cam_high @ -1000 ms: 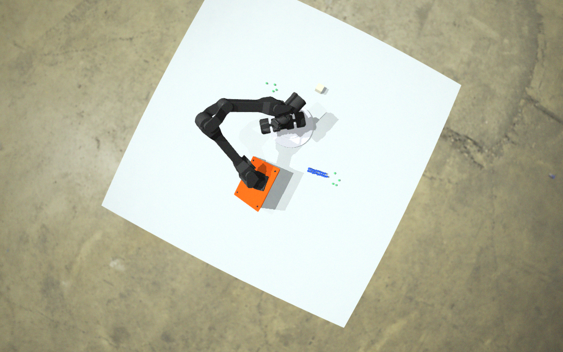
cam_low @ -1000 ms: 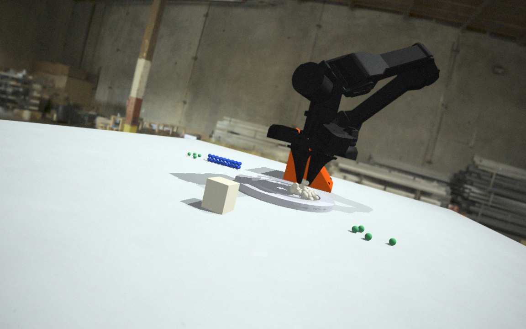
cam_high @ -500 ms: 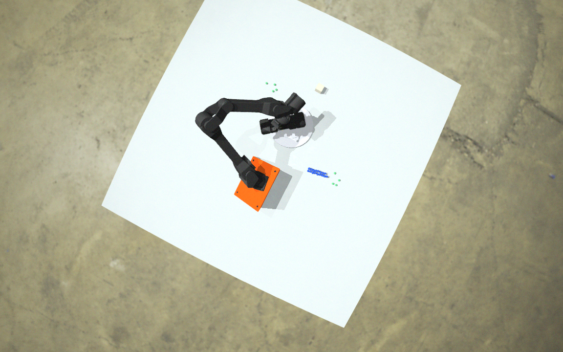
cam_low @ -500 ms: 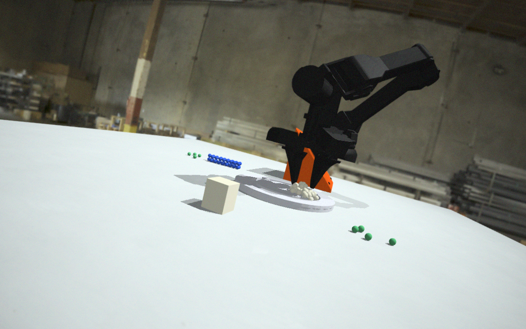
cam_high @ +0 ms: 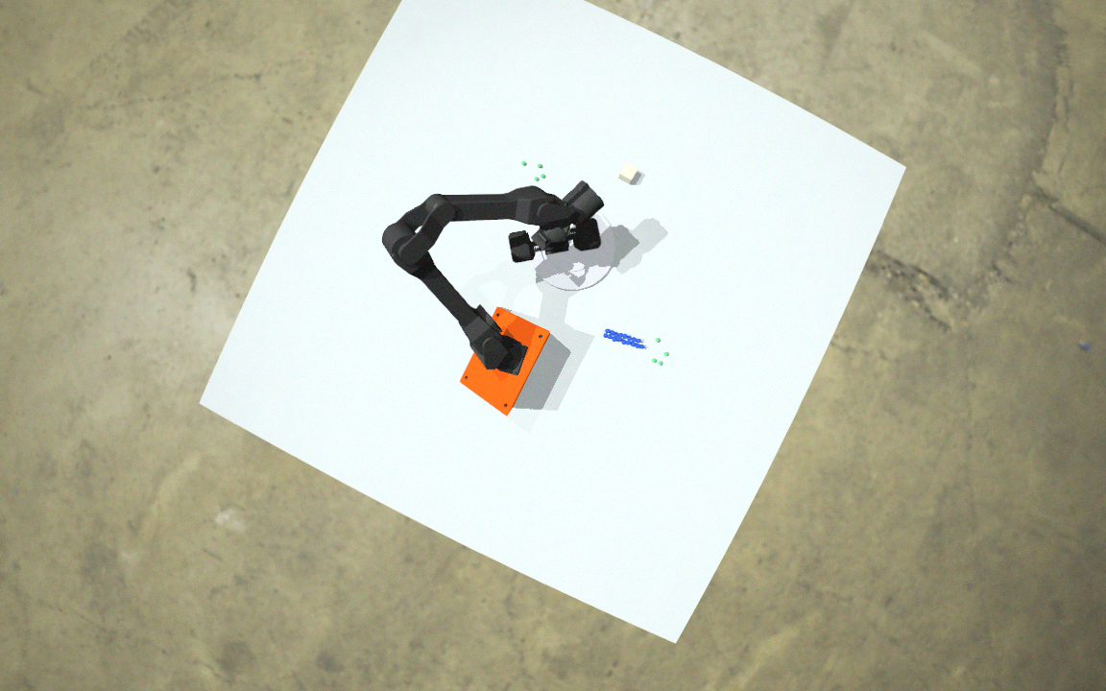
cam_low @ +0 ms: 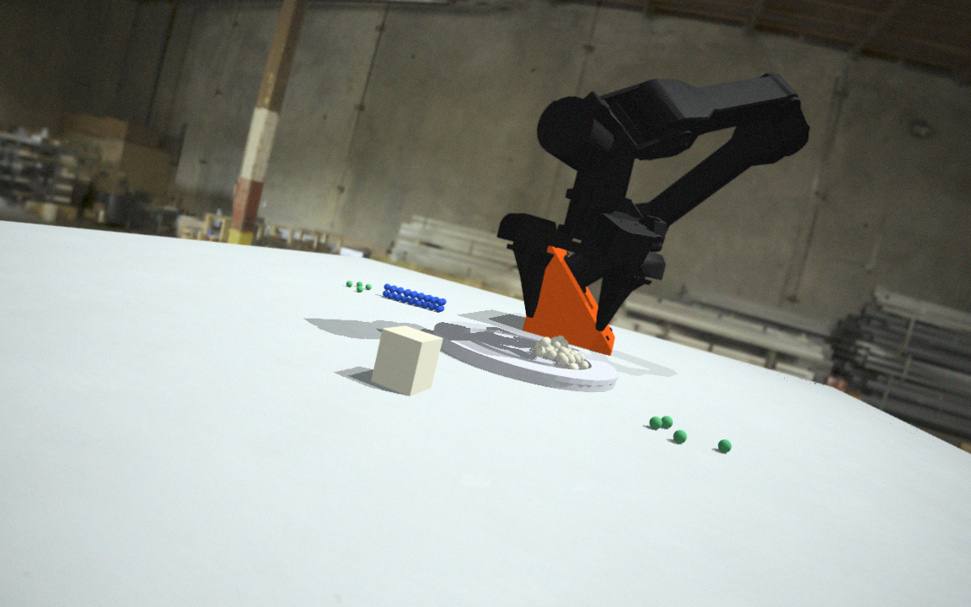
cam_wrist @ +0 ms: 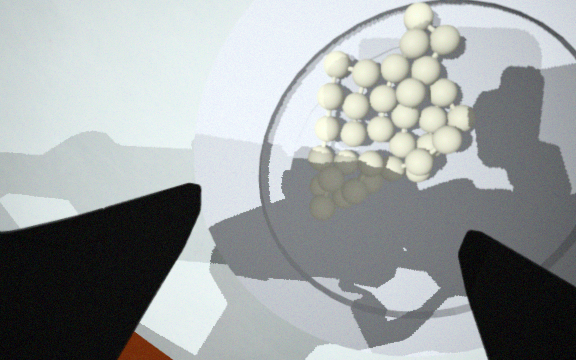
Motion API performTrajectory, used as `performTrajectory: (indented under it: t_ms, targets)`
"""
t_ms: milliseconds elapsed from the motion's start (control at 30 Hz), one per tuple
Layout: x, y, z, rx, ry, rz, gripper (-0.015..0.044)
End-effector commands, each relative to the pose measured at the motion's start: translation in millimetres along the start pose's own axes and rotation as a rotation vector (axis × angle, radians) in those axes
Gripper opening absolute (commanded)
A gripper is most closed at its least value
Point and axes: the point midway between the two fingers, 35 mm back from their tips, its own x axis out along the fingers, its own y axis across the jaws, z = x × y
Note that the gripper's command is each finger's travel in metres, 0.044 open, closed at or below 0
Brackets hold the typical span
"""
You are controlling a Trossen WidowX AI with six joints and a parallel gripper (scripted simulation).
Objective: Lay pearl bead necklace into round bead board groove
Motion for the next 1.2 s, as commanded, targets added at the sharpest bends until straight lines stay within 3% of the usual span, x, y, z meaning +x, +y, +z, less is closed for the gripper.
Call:
performTrajectory:
  t_ms: [0,533,567,633,1167]
  targets:
    - [-0.9,0.3,-0.1,-0.001,0.001,0.0,0.044]
    - [-8.2,0.3,-0.2,-0.004,0.0,-0.006,0.044]
    - [-8.2,0.0,-0.1,0.012,0.0,-0.006,0.0414]
    - [-8.4,-2.0,0.9,0.142,-0.001,-0.006,0.038]
    - [-9.5,-26.8,11.1,1.646,-0.006,-0.005,0.038]
